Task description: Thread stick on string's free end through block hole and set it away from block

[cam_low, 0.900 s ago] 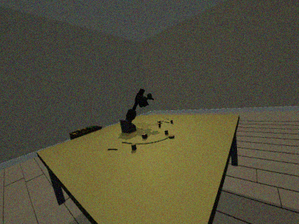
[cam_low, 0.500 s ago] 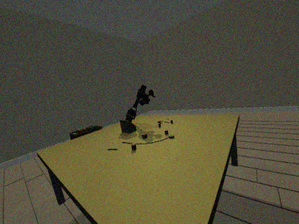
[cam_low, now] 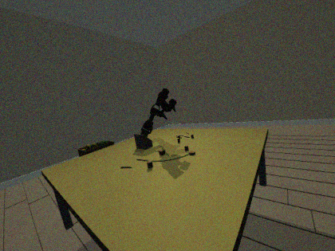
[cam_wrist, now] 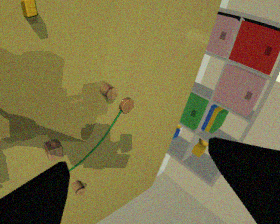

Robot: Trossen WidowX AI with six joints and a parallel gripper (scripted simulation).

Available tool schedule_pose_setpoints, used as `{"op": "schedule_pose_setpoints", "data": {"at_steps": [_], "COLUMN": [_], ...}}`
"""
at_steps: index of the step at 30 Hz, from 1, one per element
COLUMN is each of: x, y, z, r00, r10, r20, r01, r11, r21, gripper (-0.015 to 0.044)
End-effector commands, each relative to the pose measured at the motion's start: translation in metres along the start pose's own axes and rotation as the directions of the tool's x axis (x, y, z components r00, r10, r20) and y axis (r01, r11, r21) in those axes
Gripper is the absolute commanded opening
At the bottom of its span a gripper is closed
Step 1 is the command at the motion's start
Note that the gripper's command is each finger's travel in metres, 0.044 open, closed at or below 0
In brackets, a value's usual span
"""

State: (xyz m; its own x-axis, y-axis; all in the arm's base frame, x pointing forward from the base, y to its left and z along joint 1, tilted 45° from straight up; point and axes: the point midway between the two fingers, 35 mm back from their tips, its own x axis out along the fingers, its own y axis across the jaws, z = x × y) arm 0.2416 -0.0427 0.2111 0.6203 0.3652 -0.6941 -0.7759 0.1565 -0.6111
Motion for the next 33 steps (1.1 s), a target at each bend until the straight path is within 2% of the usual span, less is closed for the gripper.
{"op": "schedule_pose_setpoints", "data": {"at_steps": [1, 11, 22, 33], "x": [0.035, 0.108, 0.19, 0.195], "y": [0.006, 0.035, 0.115, 0.121], "z": [-0.02, -0.072, -0.113, -0.115], "r00": [0.992, 0.924, 0.765, 0.753], "r10": [0.119, 0.342, 0.538, 0.547], "r20": [0.044, 0.169, 0.354, 0.366], "r01": [-0.122, -0.373, -0.64, -0.654], "r11": [0.99, 0.902, 0.695, 0.68], "r21": [0.072, 0.216, 0.327, 0.331], "gripper": [0.044, 0.044, 0.044, 0.044]}}
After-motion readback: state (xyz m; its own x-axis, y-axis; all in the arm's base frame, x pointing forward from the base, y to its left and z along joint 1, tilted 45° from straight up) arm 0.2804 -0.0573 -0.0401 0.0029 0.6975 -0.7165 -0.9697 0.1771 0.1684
